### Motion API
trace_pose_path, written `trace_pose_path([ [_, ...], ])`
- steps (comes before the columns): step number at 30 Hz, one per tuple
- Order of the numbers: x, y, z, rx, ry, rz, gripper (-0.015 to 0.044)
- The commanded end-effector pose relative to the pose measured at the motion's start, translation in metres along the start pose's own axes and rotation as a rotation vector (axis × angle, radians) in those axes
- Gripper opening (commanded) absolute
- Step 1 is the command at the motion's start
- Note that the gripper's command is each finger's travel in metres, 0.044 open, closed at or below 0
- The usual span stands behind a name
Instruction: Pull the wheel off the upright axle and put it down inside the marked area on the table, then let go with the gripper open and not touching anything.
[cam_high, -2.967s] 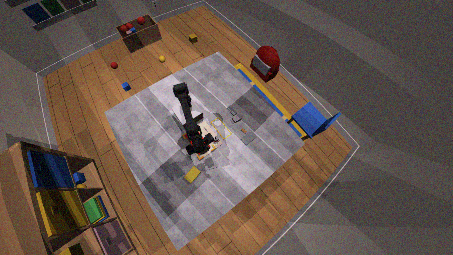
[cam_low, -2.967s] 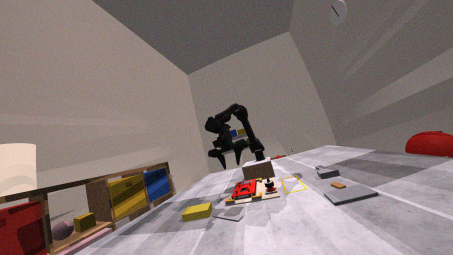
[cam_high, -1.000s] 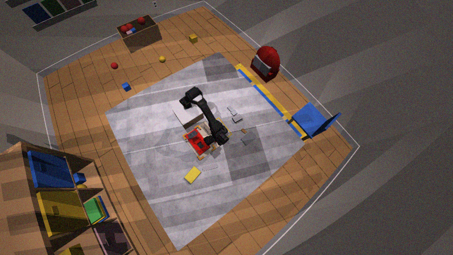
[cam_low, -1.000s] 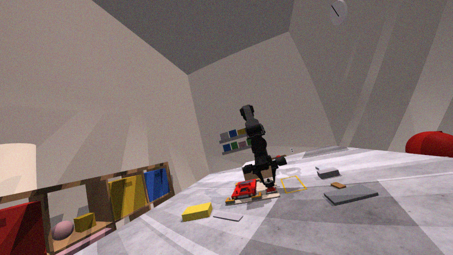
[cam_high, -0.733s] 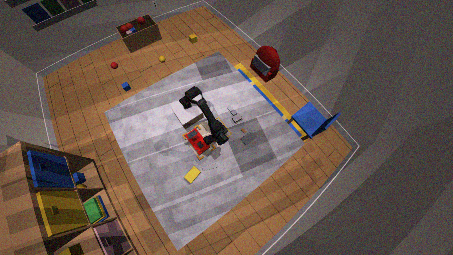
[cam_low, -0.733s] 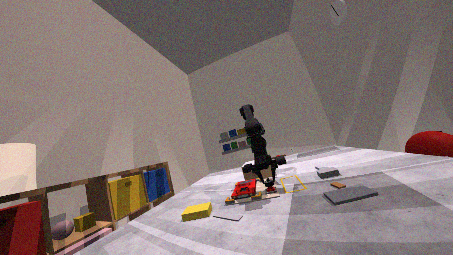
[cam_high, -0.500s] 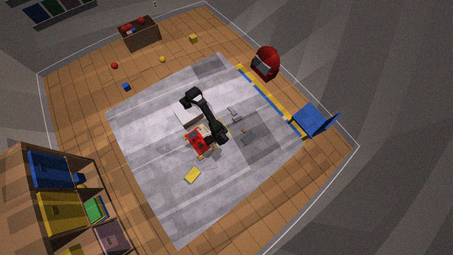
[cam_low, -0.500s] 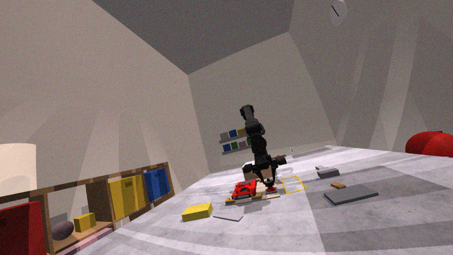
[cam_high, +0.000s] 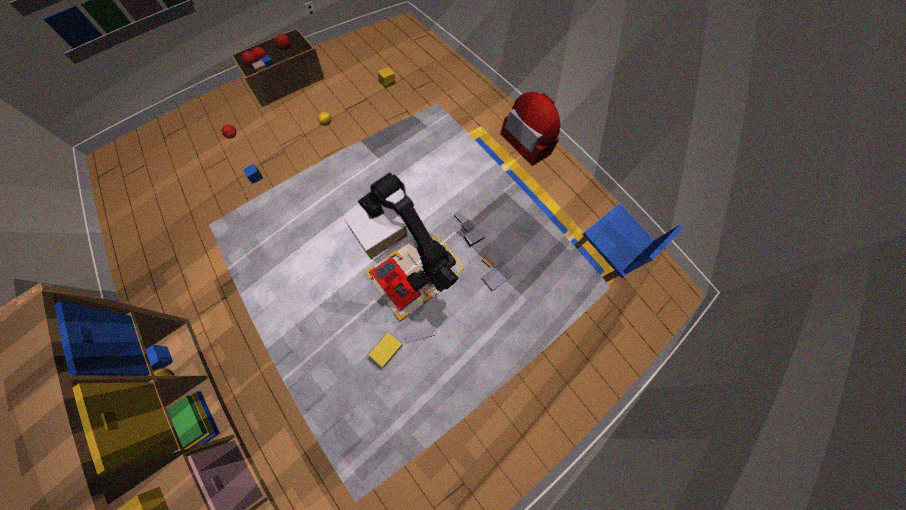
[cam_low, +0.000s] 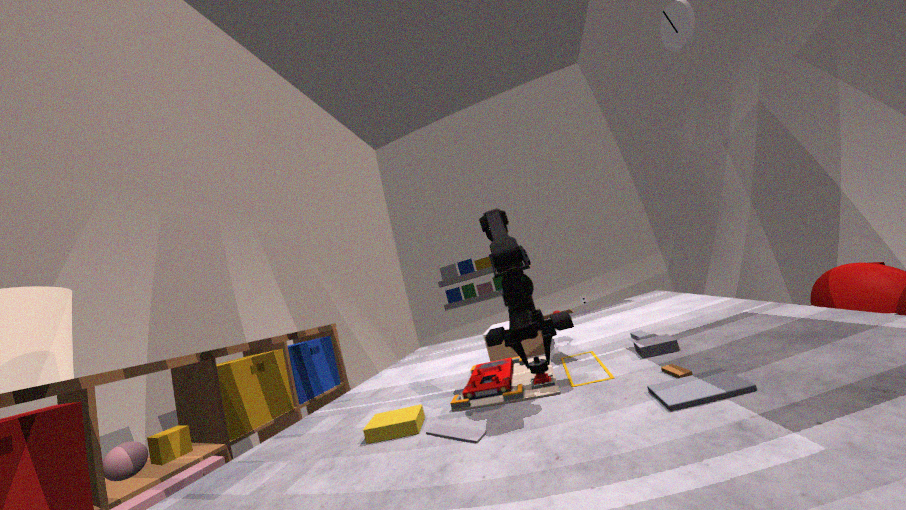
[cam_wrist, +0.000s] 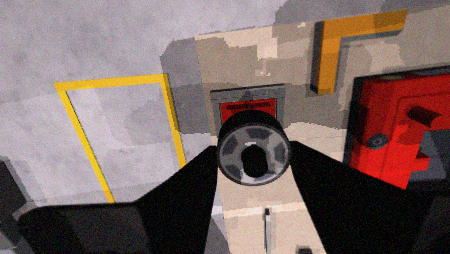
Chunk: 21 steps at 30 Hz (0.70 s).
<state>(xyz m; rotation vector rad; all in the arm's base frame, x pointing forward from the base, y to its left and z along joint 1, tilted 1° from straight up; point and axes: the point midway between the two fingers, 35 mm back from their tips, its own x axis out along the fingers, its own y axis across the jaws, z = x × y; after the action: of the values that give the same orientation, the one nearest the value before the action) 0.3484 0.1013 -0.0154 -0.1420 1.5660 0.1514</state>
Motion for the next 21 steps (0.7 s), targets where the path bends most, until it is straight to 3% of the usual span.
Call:
trace_pose_path([
  [1, -0.0073, 0.0, -0.0001, 0.001, -0.006, -0.001, 0.0],
  [21, -0.0139, 0.0, 0.0, 0.001, -0.009, -0.002, 0.0],
])
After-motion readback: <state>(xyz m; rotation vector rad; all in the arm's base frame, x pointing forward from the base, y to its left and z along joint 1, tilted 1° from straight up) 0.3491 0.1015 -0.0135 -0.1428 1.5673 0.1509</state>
